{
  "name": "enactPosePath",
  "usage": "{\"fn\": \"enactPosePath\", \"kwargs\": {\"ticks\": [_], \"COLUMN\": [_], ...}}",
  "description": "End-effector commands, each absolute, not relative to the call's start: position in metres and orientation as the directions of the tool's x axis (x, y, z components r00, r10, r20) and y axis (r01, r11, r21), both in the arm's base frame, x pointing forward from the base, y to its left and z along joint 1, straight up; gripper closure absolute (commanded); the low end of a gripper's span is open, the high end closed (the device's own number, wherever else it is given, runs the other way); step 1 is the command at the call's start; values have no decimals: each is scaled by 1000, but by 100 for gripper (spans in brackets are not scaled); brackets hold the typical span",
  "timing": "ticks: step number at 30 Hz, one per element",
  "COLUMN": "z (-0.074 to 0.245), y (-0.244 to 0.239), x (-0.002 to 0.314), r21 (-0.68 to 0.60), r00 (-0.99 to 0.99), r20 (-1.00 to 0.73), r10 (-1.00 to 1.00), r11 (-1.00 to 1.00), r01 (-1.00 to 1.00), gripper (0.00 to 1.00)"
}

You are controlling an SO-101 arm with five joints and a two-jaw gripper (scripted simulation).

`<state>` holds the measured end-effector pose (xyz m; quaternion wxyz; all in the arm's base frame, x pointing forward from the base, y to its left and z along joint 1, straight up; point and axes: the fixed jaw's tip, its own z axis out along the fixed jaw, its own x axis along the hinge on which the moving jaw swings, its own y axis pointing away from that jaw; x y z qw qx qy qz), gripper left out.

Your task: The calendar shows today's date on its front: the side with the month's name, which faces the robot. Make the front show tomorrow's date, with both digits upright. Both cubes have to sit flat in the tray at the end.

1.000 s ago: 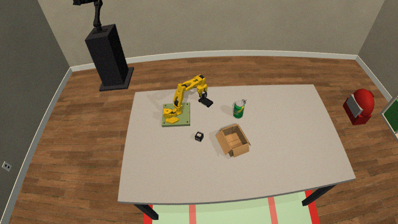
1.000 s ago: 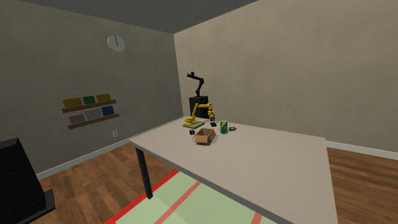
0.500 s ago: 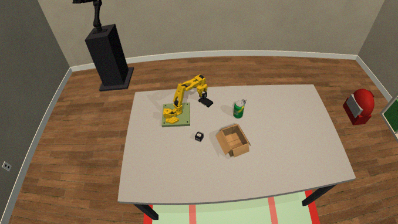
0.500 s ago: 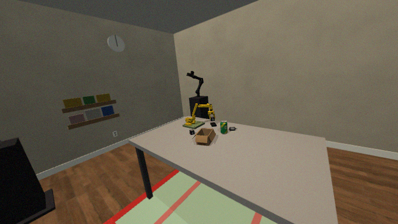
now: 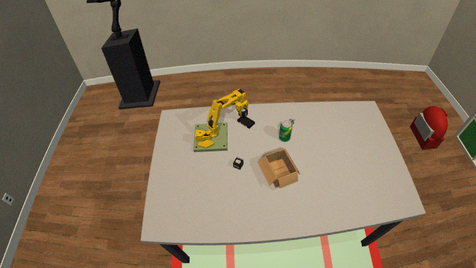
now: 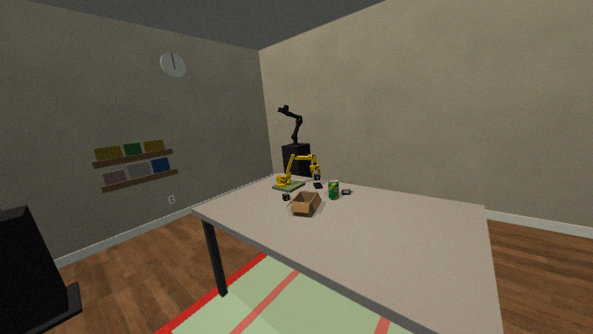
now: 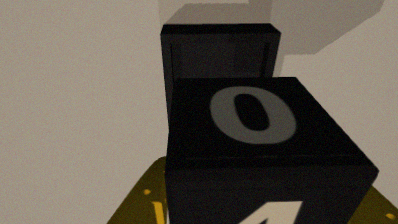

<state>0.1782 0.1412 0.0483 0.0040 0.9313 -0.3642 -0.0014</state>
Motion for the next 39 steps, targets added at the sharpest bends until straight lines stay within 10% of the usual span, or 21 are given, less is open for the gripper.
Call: {"fn": "enactPosePath", "kwargs": {"ticks": [1,39], "z": [50,50], "y": [142,138], "x": [178,178], "r21": [5,5], "r00": [739,742], "r20": [-1,-1], "r10": [-673,-671], "r11": [-739,-742], "r01": [-673,-671], "gripper": [100,100]}}
